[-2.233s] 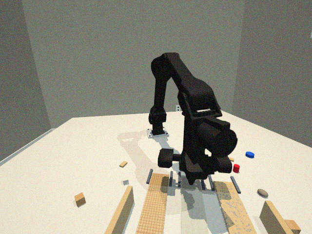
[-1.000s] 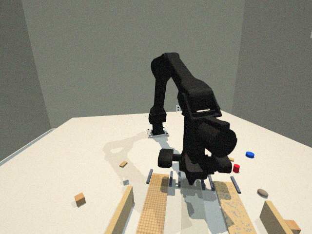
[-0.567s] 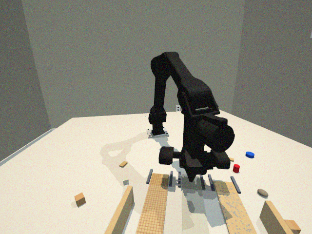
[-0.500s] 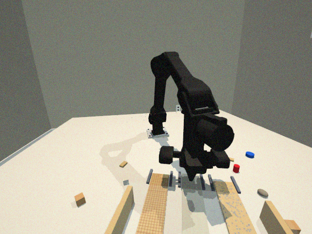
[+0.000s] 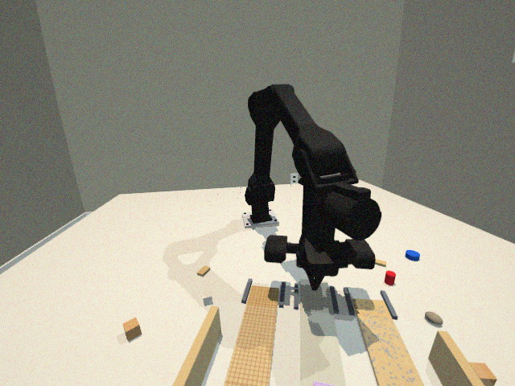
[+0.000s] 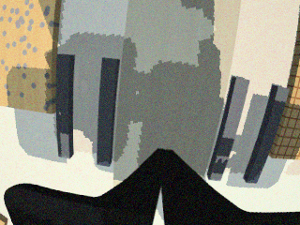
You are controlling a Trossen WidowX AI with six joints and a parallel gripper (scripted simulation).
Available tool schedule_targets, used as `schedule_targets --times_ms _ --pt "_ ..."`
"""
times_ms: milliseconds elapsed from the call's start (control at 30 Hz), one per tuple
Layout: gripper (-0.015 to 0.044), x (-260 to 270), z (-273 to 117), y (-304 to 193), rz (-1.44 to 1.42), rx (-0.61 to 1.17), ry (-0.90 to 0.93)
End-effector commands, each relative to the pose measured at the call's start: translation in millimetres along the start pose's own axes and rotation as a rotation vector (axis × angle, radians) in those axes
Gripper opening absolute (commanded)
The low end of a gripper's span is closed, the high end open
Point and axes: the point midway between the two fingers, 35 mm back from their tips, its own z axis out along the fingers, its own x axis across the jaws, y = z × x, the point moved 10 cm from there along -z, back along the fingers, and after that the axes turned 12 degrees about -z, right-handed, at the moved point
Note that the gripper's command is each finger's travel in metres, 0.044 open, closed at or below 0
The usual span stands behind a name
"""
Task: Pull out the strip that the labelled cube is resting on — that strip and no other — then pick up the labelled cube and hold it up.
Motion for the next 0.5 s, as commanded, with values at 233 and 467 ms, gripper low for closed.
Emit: schedule_targets --times_ms 233,467 --pt "0.0000 4 4 -20 0.003 0.017 0.001" --pt "0.0000 6 4 -30 0.003 0.018 0.001"
